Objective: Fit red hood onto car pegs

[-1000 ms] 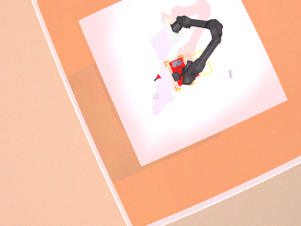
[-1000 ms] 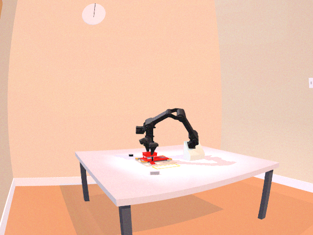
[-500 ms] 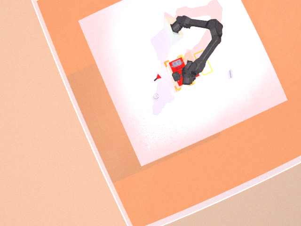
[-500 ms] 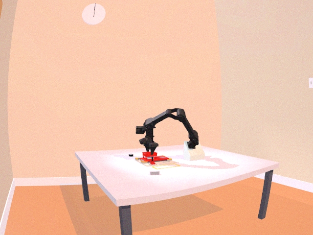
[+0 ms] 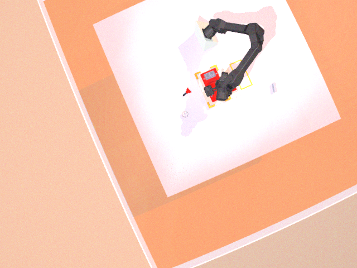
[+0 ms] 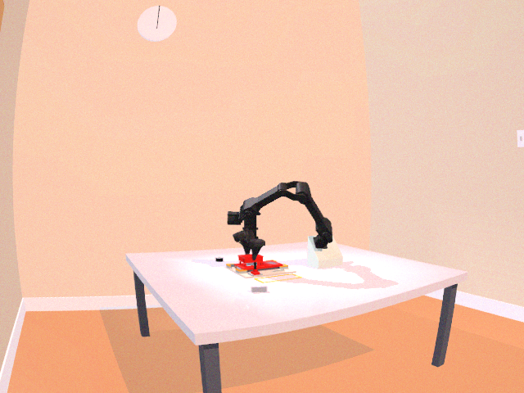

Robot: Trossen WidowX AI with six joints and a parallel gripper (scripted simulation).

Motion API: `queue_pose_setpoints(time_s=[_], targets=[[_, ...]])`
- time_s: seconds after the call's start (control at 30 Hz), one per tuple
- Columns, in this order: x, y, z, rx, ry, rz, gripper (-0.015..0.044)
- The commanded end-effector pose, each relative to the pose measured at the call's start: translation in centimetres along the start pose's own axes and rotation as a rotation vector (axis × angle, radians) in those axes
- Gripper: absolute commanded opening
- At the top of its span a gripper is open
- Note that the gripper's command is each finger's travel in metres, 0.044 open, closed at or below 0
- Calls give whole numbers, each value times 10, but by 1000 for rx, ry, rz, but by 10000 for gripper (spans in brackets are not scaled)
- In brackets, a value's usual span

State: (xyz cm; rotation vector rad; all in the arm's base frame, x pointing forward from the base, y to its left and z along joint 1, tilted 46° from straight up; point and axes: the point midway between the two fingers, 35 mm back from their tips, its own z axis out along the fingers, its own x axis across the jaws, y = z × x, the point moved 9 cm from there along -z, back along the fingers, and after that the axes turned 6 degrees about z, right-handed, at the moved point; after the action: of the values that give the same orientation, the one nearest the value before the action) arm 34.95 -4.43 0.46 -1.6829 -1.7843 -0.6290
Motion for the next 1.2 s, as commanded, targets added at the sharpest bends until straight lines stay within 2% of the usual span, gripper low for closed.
queue_pose_setpoints(time_s=[0.0, 1.17], targets=[[0, 0, 2, -2, 3, 2, 0], [0, 0, 16, -2, 3, 1, 0]])
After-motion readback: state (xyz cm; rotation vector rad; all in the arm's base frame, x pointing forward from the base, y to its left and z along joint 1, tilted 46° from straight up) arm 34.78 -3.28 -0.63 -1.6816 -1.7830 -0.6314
